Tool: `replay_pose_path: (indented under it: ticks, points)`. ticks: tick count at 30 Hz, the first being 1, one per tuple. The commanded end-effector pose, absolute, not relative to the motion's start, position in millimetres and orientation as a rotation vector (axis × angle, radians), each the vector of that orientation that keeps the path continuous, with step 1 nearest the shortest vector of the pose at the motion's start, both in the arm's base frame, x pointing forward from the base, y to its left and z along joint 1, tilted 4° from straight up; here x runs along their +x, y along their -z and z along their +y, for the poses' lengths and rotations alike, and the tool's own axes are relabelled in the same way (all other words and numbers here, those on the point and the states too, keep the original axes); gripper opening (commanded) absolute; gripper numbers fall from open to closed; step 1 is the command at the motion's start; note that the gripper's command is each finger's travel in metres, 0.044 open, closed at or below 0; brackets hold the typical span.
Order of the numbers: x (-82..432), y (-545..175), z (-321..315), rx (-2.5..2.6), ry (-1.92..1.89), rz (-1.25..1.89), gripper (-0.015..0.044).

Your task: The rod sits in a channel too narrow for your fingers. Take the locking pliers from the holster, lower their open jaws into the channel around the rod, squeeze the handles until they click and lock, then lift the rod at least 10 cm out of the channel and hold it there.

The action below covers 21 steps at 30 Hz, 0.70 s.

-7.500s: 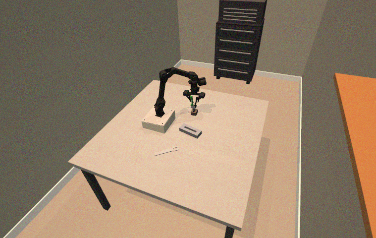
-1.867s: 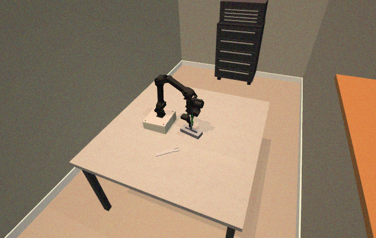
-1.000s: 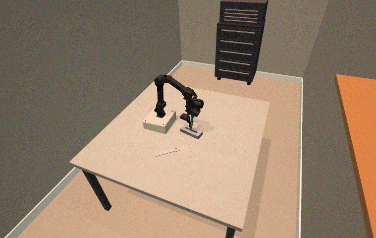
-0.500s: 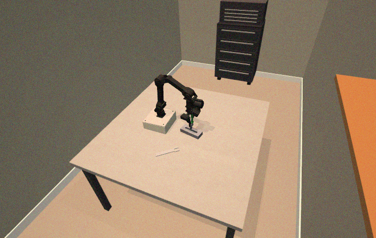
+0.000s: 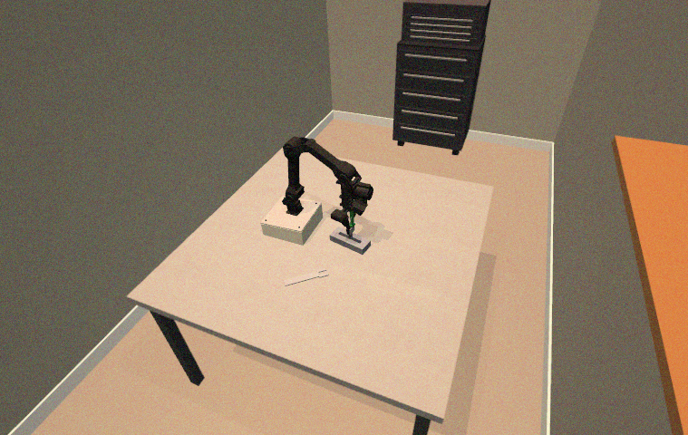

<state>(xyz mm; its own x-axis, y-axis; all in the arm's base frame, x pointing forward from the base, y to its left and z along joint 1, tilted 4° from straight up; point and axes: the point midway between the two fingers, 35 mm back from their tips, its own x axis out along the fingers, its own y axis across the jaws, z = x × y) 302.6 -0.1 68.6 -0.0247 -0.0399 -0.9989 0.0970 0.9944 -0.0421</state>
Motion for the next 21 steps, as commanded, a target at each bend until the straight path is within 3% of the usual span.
replay_pose_path:
  ticks: [1,21]
  points:
    - [301.7,-63.7,0.1,0.050,0.110,1.595,0.0320]
    - [301.1,-43.7,-0.8,0.050,0.111,1.595,0.0320]
